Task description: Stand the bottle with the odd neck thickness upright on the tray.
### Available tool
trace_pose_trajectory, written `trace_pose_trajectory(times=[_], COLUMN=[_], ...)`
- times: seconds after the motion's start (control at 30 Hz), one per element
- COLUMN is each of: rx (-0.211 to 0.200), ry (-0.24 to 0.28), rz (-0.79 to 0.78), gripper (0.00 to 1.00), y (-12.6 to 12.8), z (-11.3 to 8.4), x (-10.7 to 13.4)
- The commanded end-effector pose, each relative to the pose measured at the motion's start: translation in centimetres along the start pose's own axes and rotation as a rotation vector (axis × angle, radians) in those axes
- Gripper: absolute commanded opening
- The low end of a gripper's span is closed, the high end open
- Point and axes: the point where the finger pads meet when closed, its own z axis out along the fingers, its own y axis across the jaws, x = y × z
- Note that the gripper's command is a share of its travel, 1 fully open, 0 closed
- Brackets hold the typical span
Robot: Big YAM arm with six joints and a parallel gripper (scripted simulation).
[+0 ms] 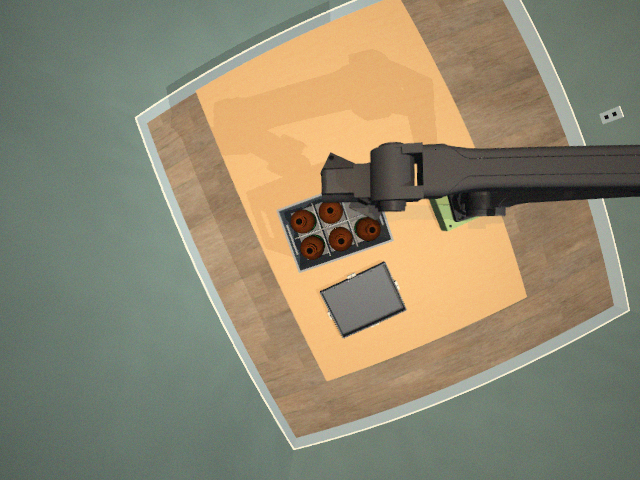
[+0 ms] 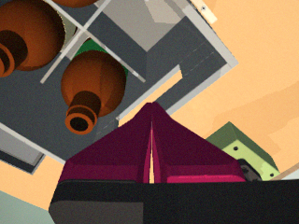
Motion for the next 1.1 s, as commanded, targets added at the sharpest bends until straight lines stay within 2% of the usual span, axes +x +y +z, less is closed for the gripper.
trace_pose_trajectory(times=[0.0,0.43,0.53,0.57,0.6,0.73,0.77,0.8,0.83,1.07], rx=[-0.033,-0.034,-0.047,-0.013,-0.014,-0.014,0.005,0.004,0.003,-0.010], ry=[-0.063,-0.065,-0.071,-0.021,-0.020,-0.021,-0.005,-0.007,-0.007,-0.018], rz=[0.001,0.001,-0.001,0.000,0.000,0.000,0.000,0.000,0.013,0.018], gripper=[0.00,0.00,0.00,0.00,0.00,0.00,0.00,0.00,0.61,0.61], y=[0.6,1.1,4.1,4.4,5.5,6.2,6.7,6.8,6.5,6.3], z=[-3.0,-3.1,-3.7,-1.3,-1.3,-1.2,-0.3,-0.3,-0.3,-0.8], x=[-2.3,-2.0,0.8,3.5,4.8,5.6,5.8,5.8,5.5,5.5])
